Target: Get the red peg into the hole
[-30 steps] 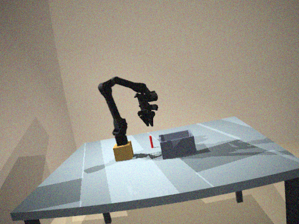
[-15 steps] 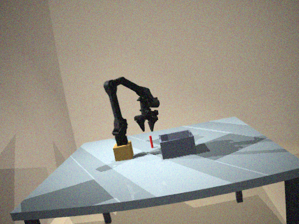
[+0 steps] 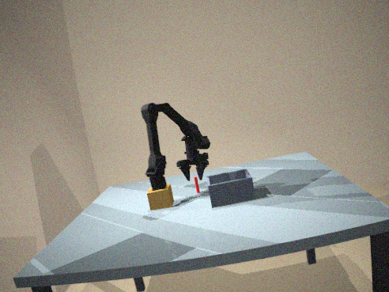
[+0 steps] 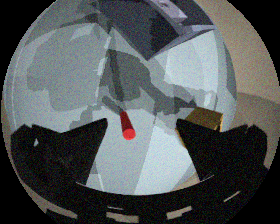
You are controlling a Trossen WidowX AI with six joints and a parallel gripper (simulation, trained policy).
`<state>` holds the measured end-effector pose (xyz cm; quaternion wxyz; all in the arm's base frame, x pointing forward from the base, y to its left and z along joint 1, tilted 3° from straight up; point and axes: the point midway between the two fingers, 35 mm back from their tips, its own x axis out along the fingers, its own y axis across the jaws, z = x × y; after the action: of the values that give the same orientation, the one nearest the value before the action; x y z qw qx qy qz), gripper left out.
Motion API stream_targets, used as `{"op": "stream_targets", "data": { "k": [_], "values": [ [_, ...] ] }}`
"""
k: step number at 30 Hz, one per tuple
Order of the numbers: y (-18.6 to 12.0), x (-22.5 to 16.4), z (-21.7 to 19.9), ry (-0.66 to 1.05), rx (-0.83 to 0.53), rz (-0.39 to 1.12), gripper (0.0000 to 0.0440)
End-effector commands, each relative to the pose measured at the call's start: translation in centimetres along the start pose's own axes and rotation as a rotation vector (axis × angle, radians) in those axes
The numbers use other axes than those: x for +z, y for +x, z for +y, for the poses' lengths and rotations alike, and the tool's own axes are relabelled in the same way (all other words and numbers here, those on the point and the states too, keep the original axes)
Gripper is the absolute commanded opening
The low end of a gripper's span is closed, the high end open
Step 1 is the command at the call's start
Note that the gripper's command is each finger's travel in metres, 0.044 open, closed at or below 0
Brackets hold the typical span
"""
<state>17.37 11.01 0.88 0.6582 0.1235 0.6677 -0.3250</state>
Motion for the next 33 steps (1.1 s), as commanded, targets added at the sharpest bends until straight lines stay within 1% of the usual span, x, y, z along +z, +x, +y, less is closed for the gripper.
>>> {"op": "stream_targets", "data": {
  "k": [1, 6, 8, 16, 22, 24, 33],
  "values": [
    [1.7, -0.4, 0.3, 0.014, -0.003, 0.005, 0.0440],
    [3.5, -0.4, 0.8, 0.021, 0.011, -0.003, 0.0436],
    [4.1, -0.5, 0.9, 0.022, 0.011, -0.003, 0.0411],
    [6.3, -1.0, 0.7, 0.029, -0.022, 0.015, 0.0205],
    [7.0, -1.4, 0.2, 0.024, -0.068, 0.033, 0.0048],
    [7.1, -1.5, 0.0, 0.019, -0.088, 0.039, 0.0004],
    [4.6, 0.6, 0.3, 0.014, -0.089, -0.035, 0.0000]
  ]
}}
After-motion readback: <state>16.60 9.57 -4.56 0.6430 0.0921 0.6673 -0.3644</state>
